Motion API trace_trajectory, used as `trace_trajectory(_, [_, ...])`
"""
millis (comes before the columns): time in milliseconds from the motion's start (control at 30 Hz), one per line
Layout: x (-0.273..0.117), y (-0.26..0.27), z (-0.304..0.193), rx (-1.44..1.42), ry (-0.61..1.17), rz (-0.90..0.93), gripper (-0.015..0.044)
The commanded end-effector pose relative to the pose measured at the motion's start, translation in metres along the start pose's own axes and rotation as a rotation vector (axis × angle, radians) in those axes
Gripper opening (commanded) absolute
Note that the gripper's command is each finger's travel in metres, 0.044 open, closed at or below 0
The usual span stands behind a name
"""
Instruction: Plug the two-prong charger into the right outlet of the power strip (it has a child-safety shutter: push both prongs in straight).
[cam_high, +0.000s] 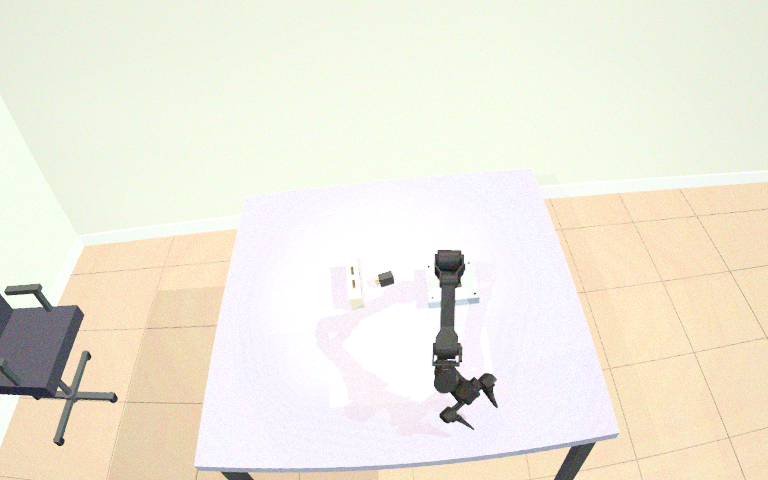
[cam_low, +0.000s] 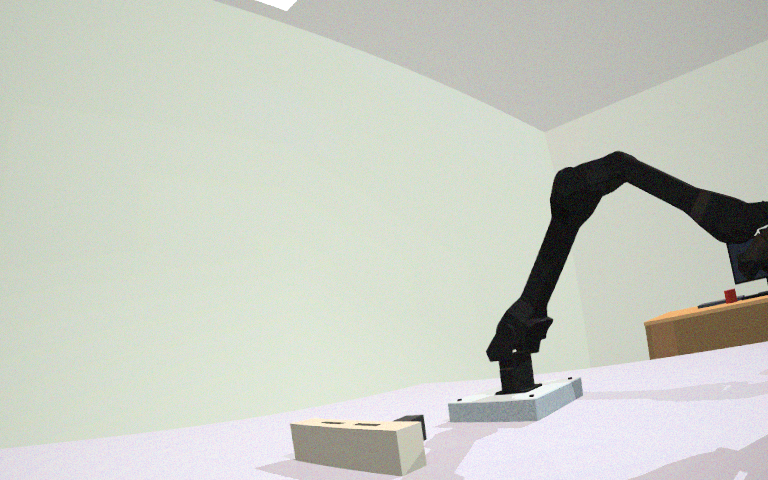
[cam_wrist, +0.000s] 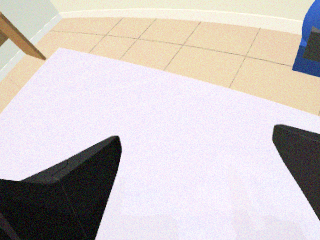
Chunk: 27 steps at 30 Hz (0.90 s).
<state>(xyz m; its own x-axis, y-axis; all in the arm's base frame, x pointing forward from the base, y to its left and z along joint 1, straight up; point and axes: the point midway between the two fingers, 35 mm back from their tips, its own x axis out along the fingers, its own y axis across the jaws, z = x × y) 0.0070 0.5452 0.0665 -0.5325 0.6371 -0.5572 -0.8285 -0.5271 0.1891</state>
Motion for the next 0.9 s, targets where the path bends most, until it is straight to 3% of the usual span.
trace_trajectory(0, [-0.02,-0.016,-0.008,0.034,0.018,-0.051,0.044])
trace_trajectory(867, [-0.154,-0.101,-0.078,0.285,0.122,-0.363,0.044])
